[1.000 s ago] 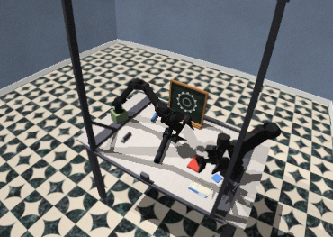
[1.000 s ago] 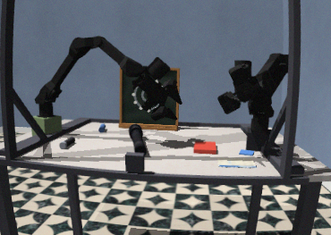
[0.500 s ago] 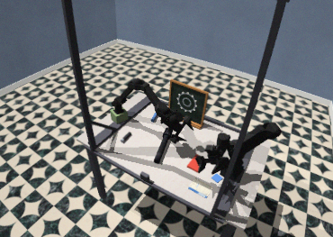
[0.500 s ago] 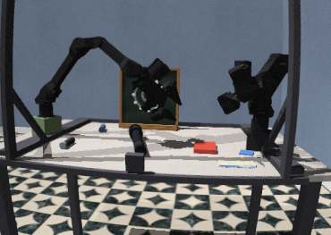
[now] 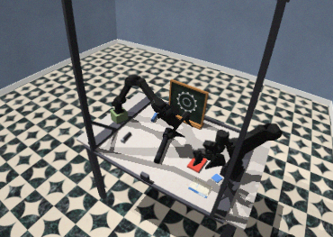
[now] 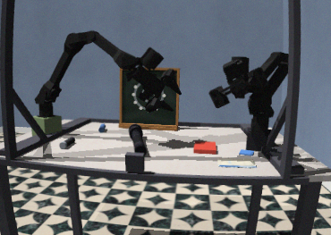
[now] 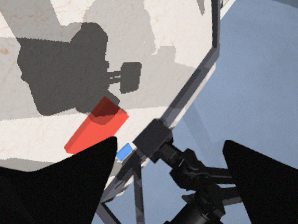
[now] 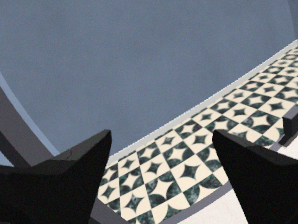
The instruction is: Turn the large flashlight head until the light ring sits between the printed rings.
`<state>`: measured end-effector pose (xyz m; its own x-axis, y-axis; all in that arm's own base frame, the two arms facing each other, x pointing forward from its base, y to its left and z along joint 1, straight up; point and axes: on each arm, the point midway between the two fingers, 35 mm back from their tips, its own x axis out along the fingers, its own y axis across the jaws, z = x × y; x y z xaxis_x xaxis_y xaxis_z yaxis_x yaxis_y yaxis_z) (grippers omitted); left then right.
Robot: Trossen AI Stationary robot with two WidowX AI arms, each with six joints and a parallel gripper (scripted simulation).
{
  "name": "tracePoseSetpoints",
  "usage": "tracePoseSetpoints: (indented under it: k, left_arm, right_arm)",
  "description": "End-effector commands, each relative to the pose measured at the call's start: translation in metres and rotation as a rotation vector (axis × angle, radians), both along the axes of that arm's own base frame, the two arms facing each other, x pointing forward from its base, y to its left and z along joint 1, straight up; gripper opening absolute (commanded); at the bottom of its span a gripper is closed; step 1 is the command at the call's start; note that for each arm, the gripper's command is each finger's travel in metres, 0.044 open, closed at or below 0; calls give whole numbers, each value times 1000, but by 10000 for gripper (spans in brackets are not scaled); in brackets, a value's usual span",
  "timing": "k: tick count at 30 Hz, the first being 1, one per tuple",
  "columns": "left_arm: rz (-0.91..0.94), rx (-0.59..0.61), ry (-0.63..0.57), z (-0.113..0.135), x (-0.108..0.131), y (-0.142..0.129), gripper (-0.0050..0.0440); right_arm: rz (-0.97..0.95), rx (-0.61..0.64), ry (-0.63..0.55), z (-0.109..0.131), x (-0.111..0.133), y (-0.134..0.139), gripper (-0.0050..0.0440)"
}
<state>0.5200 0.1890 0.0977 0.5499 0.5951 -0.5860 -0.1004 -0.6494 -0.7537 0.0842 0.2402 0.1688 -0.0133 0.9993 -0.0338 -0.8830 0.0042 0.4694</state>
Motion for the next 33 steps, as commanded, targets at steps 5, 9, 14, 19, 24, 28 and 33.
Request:
tracePoseSetpoints:
  k: [5,9,14,19,24,28,33]
  left_arm:
    - [-204,142,23,56,-9,-24,384]
    - [-327,242,55,79,-17,-38,384]
    - [-444,349,84,101,-28,-52,384]
    - [-557,462,115,119,-39,-67,384]
    - [-683,619,142,143,-55,-84,384]
    - [-774,751,164,160,-70,-97,384]
    - [-836,856,179,171,-81,-107,384]
  right_arm:
    - [-169,18,-75,25,40,-3,374]
    - [-275,11,-110,34,63,-10,374]
    - [-382,4,-146,44,86,-19,374]
    - [-485,-3,-182,55,108,-30,374]
    - [-617,-22,-225,68,133,-47,374]
    - [-723,-41,-258,78,152,-63,374]
    - [-794,-54,-279,85,164,-75,374]
